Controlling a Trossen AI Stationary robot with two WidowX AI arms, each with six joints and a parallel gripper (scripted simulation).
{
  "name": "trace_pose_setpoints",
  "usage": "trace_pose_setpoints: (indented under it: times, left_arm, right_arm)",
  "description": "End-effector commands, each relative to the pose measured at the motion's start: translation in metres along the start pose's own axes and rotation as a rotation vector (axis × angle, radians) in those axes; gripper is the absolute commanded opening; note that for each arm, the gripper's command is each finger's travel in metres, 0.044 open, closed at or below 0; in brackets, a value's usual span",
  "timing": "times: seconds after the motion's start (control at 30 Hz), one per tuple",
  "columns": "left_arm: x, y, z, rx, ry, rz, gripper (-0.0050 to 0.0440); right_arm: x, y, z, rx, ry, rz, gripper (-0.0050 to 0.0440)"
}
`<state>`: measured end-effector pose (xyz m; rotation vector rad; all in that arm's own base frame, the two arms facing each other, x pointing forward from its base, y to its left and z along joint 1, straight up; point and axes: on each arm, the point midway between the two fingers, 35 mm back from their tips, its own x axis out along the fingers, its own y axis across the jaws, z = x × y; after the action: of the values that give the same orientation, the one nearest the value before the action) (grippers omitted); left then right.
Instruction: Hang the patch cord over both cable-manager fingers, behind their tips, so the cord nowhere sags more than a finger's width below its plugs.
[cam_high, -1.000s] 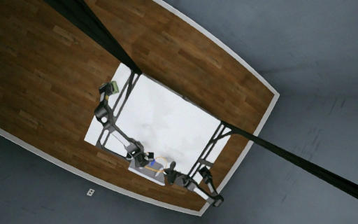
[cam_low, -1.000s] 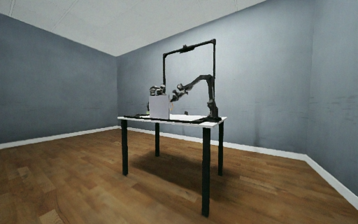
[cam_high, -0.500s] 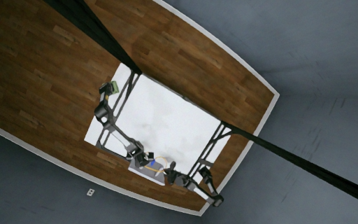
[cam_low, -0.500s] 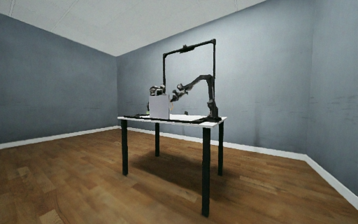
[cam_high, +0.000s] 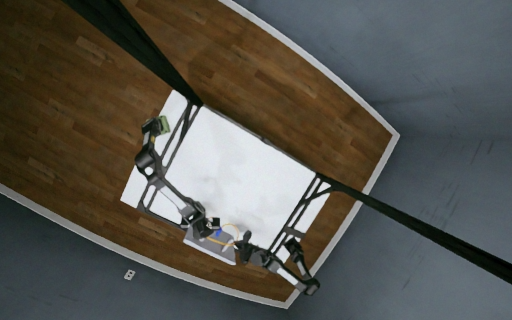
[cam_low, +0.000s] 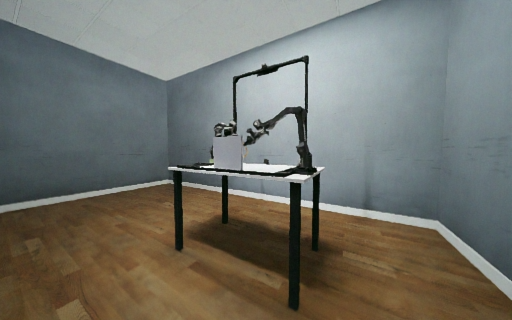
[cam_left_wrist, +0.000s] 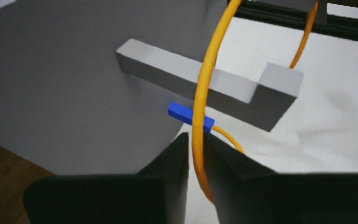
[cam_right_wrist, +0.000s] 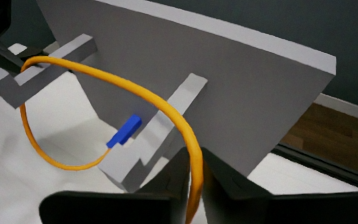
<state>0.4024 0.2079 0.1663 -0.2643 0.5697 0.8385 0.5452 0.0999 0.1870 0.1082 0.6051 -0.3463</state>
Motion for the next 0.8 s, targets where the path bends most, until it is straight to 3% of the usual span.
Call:
trace_pose_setpoints:
  times: [0.0, 0.77]
  left_arm:
    - [-0.0065, -0.0003, 0.0113, -0.013, -0.027, -0.009, 0.0040]
    - [-0.0065, -0.0003, 0.0113, -0.013, -0.027, -0.009, 0.0025]
  right_arm:
    - [-0.0117, -0.0014, 0.0162, 0.022, -0.032, 0.015, 0.0025]
    - [-0.0123, -0.0049, 0.0165, 0.011, -0.028, 0.030, 0.0025]
